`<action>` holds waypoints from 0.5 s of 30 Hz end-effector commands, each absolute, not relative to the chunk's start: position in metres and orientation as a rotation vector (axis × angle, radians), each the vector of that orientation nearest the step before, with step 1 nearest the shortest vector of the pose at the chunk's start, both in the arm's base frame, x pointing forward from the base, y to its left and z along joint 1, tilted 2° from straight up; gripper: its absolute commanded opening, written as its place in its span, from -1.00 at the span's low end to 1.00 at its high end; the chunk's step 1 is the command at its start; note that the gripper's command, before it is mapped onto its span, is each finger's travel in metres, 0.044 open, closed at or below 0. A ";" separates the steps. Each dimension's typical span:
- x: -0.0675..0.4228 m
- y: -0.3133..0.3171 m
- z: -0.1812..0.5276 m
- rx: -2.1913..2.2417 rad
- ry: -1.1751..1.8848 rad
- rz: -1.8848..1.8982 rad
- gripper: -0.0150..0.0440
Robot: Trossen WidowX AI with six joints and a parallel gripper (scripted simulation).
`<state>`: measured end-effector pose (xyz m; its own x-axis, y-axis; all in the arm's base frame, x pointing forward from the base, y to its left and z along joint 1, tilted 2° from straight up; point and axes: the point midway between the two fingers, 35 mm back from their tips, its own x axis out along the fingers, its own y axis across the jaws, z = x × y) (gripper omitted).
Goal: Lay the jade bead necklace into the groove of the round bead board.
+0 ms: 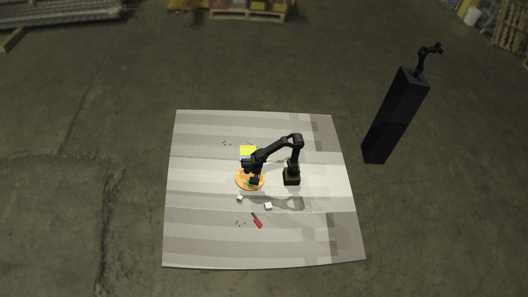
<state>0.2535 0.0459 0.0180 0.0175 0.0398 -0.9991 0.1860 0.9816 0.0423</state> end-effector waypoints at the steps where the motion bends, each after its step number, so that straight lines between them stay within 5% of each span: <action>1: 0.263 0.064 0.032 0.289 1.538 -0.212 0.56; 15: 0.267 0.065 0.026 0.294 1.526 -0.212 0.56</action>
<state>0.2666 0.0653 0.0262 0.0366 0.0469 -0.9982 0.3174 0.9466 0.0561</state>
